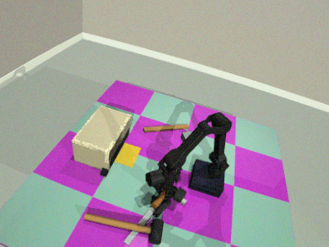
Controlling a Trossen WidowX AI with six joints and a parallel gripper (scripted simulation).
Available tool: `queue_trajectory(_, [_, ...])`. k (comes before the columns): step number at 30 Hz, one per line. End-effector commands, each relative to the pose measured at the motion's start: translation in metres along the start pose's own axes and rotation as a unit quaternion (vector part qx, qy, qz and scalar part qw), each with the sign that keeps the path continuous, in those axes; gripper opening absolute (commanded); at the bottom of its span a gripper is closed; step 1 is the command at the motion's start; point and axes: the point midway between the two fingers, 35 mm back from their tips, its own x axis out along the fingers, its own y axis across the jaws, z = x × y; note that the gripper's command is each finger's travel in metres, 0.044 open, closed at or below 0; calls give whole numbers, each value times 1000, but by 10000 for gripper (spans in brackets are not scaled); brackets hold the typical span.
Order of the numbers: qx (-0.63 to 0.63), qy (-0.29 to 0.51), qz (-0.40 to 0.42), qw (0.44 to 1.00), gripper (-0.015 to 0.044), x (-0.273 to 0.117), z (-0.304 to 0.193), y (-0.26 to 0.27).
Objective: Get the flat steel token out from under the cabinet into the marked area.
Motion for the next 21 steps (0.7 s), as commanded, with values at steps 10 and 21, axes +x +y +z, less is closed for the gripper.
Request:
queue_trajectory(10, [17,1,-1,1000,0,-1,-1,-1])
queue_trajectory(21, [60,1,-1,998,0,-1,-2,-1])
